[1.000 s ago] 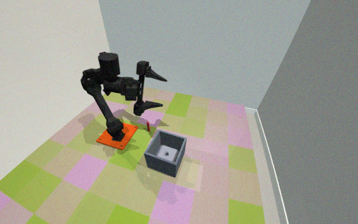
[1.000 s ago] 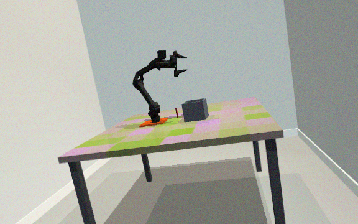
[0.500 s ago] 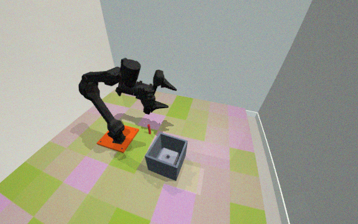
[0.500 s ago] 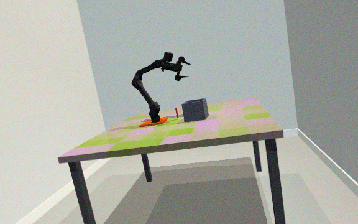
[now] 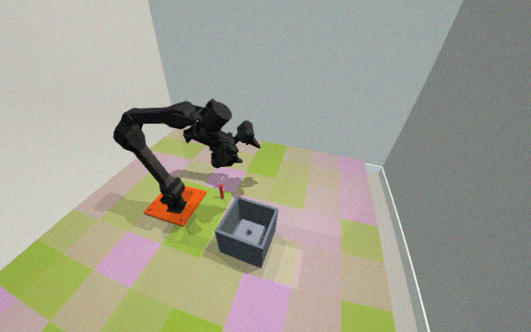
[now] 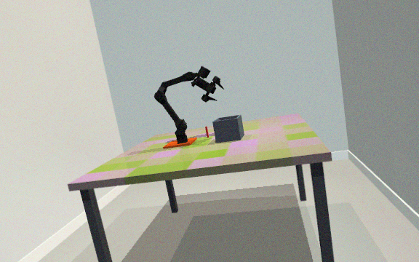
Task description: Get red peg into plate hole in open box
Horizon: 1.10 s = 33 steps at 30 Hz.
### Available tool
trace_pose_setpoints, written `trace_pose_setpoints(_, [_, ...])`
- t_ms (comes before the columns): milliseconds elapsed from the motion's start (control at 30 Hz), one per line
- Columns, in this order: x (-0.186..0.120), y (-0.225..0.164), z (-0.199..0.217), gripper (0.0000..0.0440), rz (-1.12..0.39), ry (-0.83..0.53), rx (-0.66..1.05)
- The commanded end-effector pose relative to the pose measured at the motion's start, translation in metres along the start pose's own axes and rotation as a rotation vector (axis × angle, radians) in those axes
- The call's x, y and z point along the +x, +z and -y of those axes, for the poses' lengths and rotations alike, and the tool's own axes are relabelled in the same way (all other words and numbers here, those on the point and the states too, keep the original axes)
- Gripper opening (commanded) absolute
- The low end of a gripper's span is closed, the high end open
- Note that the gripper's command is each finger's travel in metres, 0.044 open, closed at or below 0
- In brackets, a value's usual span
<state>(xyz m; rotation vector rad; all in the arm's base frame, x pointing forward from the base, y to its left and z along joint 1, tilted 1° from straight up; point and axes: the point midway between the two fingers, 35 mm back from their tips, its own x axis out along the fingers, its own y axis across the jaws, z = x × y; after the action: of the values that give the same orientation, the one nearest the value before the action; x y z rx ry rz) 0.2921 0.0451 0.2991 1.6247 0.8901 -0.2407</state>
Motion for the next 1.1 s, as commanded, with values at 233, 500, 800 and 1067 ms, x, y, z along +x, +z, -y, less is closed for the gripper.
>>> trace_pose_setpoints(233, [0.024,-0.025,0.06,0.044,-0.049,-0.275,0.088])
trace_pose_setpoints(500, [0.032,-0.04,0.105,0.044,-0.044,-0.49,0.133])
trace_pose_setpoints(800, [0.035,-0.049,0.149,0.044,0.0,-0.693,0.146])
trace_pose_setpoints(1067, [0.037,-0.05,0.179,0.044,0.047,-0.817,0.128])
